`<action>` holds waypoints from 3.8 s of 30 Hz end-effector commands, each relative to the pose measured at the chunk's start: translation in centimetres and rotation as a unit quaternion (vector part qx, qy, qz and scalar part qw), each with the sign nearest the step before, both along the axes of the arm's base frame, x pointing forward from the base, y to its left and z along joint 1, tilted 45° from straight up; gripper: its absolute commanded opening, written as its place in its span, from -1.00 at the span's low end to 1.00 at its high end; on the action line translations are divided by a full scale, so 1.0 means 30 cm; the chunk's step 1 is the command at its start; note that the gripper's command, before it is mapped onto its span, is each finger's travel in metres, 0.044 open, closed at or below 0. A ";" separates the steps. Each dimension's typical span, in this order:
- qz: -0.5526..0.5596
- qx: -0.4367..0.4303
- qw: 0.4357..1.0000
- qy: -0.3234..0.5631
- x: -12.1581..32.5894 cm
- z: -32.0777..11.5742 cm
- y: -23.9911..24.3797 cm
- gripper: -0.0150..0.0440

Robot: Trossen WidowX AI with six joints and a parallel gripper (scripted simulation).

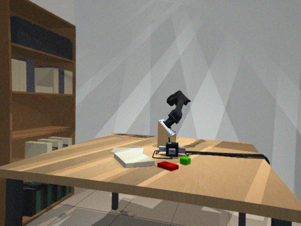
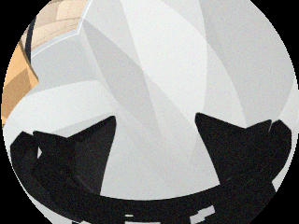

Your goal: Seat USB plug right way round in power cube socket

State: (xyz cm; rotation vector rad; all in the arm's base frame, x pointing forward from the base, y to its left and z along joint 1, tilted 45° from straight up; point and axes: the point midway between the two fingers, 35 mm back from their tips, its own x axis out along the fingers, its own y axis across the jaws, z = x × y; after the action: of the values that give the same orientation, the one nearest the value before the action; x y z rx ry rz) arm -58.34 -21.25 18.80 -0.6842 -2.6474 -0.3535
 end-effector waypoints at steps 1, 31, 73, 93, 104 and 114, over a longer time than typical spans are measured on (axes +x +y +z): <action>0.003 0.009 1.000 -0.005 0.004 0.001 -0.019 0.95; 0.234 0.826 0.512 0.020 1.237 -0.168 -1.286 1.00; -0.126 0.081 -0.271 0.951 3.212 -0.490 0.110 1.00; -0.161 -0.574 -0.074 0.799 2.846 -0.383 1.036 1.00; -0.161 -0.574 -0.074 0.799 2.849 -0.394 1.040 1.00; -0.161 -0.574 -0.074 0.800 2.847 -0.417 1.062 1.00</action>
State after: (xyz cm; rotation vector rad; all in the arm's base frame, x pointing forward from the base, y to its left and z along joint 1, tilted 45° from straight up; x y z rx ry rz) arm 27.18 10.34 6.56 -0.8140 0.4422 1.6689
